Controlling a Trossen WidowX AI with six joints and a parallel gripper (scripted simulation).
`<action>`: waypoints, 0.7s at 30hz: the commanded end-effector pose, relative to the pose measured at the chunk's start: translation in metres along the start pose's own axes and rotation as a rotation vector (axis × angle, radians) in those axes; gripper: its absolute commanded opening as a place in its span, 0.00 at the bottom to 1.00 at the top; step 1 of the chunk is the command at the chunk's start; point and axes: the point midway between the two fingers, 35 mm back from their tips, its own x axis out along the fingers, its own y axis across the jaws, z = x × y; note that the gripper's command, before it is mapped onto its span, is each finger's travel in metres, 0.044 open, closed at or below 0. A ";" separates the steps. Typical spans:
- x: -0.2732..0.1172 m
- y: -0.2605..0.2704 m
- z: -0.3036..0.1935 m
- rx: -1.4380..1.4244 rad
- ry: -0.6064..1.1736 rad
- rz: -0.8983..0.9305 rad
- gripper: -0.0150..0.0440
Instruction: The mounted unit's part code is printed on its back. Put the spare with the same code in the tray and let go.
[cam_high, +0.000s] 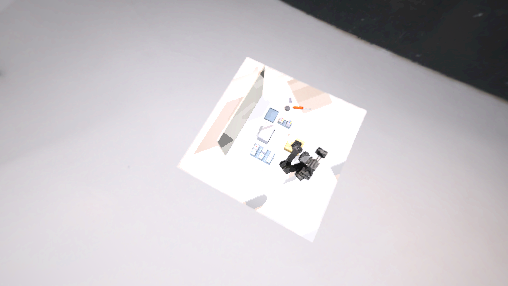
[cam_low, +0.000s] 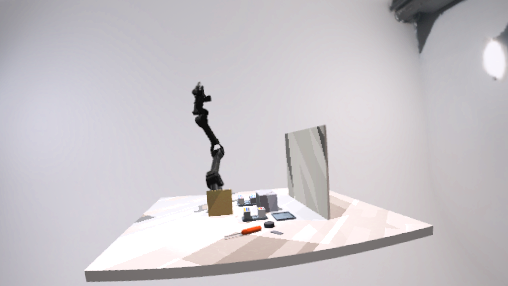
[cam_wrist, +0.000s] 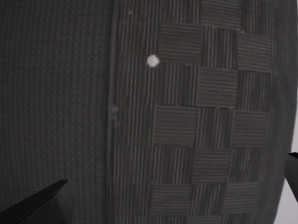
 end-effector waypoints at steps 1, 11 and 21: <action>0.008 0.030 0.011 0.143 -0.019 0.067 1.00; 0.025 0.139 0.074 0.522 -0.117 0.356 1.00; 0.006 0.231 0.193 0.936 -0.227 0.757 1.00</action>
